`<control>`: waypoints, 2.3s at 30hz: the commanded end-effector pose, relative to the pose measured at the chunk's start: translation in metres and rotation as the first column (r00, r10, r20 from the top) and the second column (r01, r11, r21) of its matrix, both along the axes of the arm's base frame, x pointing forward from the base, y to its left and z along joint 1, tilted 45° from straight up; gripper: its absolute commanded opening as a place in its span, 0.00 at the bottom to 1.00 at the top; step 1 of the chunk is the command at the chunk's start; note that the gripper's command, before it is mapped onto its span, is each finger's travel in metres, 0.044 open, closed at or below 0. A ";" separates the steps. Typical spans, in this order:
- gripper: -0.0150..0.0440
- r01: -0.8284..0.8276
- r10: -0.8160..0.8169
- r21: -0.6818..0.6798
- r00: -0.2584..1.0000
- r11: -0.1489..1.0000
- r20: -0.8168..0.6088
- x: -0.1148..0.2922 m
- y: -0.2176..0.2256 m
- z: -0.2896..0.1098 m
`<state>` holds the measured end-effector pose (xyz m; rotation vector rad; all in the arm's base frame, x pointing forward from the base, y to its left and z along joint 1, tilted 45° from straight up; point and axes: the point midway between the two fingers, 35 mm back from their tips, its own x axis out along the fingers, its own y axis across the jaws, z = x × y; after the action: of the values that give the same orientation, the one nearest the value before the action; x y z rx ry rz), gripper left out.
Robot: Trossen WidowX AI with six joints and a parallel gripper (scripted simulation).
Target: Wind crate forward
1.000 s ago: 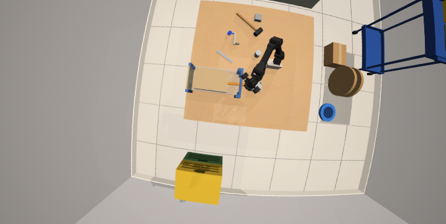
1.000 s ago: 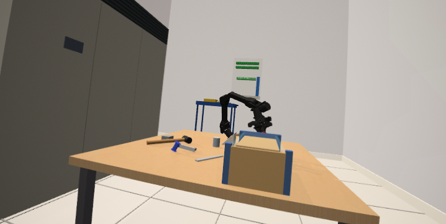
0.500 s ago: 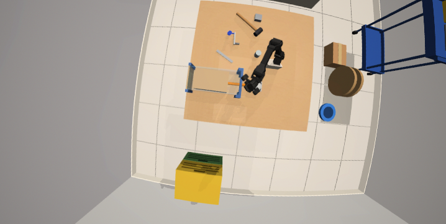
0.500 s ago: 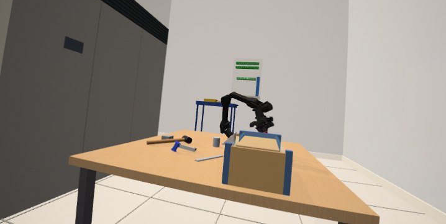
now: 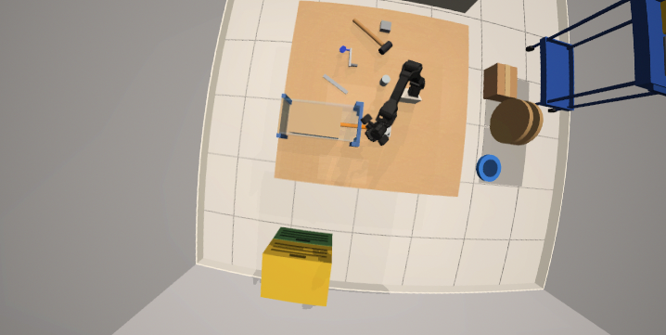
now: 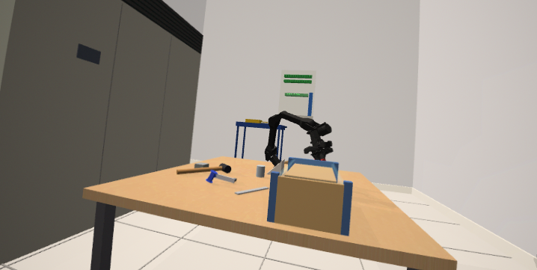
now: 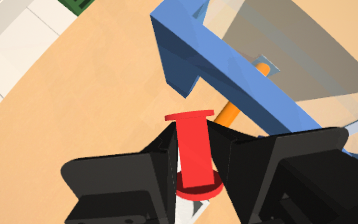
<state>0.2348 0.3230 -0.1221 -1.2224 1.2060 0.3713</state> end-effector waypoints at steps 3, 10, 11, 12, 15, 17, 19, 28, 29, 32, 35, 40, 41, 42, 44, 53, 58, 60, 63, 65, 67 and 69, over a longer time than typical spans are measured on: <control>0.25 -0.007 0.008 0.014 1.000 1.000 -0.027 -0.015 0.009 -0.012; 0.25 -0.007 0.008 0.014 1.000 1.000 -0.028 -0.020 0.013 -0.016; 0.25 -0.007 0.008 0.014 1.000 1.000 -0.028 -0.021 0.013 -0.016; 0.25 -0.007 0.008 0.014 1.000 1.000 -0.028 -0.021 0.014 -0.017; 0.25 -0.007 0.008 0.015 1.000 1.000 -0.028 -0.024 0.015 -0.019; 0.25 -0.007 0.008 0.015 1.000 1.000 -0.028 -0.025 0.016 -0.020; 0.25 -0.007 0.008 0.015 1.000 1.000 -0.028 -0.027 0.017 -0.021; 0.25 -0.007 0.008 0.015 1.000 1.000 -0.028 -0.035 0.021 -0.025; 0.25 -0.007 0.008 0.015 1.000 1.000 -0.029 -0.035 0.021 -0.026; 0.25 -0.007 0.008 0.016 1.000 1.000 -0.029 -0.038 0.022 -0.027; 0.25 -0.007 0.008 0.016 1.000 1.000 -0.029 -0.041 0.023 -0.028; 0.25 -0.007 0.008 0.016 1.000 1.000 -0.029 -0.046 0.025 -0.031; 0.25 -0.007 0.008 0.016 1.000 1.000 -0.029 -0.046 0.025 -0.031; 0.25 -0.007 0.008 0.016 1.000 1.000 -0.029 -0.047 0.025 -0.031; 0.25 -0.007 0.008 0.016 1.000 1.000 -0.029 -0.049 0.026 -0.032; 0.25 -0.007 0.008 0.016 1.000 1.000 -0.030 -0.058 0.028 -0.035; 0.25 -0.007 0.008 0.017 1.000 1.000 -0.030 -0.063 0.029 -0.037; 0.25 -0.007 0.008 0.017 1.000 1.000 -0.030 -0.065 0.029 -0.038; 0.25 -0.007 0.008 0.017 1.000 1.000 -0.031 -0.068 0.029 -0.038; 0.25 -0.007 0.008 0.017 0.999 1.000 -0.031 -0.070 0.029 -0.039; 0.25 -0.007 0.008 0.017 0.999 1.000 -0.031 -0.072 0.030 -0.039; 0.25 -0.007 0.008 0.017 0.999 1.000 -0.031 -0.074 0.030 -0.040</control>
<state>0.1807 0.3535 -0.1567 -1.1934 1.1901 0.3785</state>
